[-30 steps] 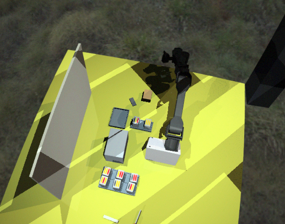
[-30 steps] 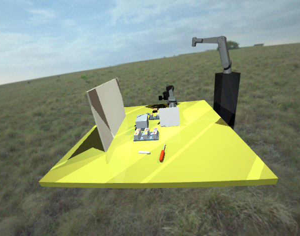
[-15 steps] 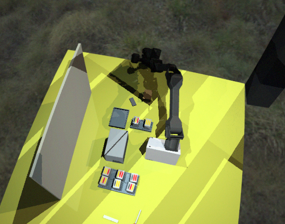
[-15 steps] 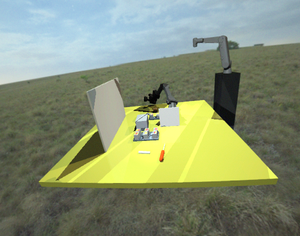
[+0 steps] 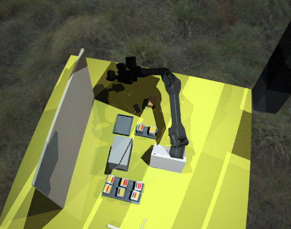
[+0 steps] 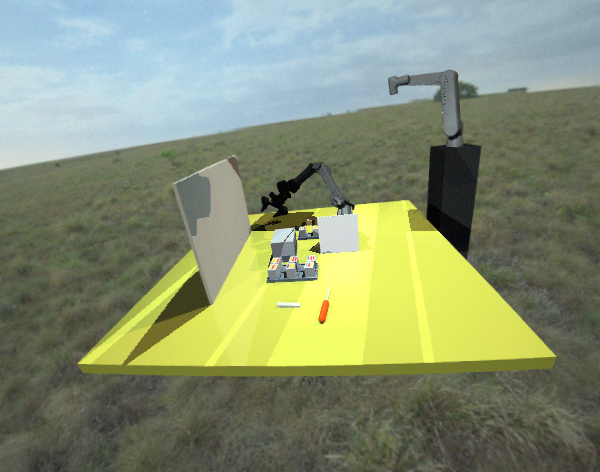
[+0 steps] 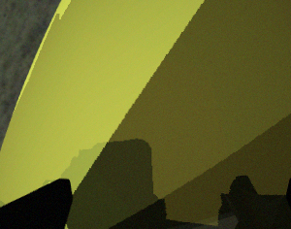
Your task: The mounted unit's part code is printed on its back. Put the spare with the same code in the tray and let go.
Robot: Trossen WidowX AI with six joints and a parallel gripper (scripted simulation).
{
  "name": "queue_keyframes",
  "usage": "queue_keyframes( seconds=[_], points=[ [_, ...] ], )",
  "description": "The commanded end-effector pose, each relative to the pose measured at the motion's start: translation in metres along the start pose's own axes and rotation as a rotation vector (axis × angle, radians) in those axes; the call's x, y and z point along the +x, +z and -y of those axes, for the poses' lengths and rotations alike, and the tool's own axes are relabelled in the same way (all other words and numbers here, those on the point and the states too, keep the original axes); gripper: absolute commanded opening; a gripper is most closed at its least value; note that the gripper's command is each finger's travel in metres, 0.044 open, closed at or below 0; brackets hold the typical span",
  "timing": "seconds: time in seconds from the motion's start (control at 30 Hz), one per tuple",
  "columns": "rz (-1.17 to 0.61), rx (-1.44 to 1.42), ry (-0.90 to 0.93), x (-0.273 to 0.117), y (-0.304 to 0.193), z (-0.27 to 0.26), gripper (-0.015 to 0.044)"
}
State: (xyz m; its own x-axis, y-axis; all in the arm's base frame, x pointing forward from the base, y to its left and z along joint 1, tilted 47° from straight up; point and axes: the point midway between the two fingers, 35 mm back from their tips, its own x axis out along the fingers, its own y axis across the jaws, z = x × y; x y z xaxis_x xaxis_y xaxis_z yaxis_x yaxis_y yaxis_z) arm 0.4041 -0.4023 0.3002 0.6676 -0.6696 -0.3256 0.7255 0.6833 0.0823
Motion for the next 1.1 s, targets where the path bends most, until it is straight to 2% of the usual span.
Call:
queue_keyframes(
  seconds=[0.0,0.27,0.57,0.83,1.0,1.07],
  points=[
    [-0.186,-0.021,0.001,-0.001,-0.053,-0.048,0.0440],
    [-0.503,-0.136,-0.031,-0.029,-0.146,-0.117,0.0440],
    [-0.786,-0.443,-0.084,-0.093,-0.249,-0.190,0.0440],
    [-0.904,-0.784,-0.175,-0.169,-0.326,-0.243,0.0440],
    [-0.869,-1.075,-0.277,-0.221,-0.359,-0.263,0.0440],
    [-0.855,-1.122,-0.293,-0.228,-0.363,-0.266,0.0440]
  ],
)
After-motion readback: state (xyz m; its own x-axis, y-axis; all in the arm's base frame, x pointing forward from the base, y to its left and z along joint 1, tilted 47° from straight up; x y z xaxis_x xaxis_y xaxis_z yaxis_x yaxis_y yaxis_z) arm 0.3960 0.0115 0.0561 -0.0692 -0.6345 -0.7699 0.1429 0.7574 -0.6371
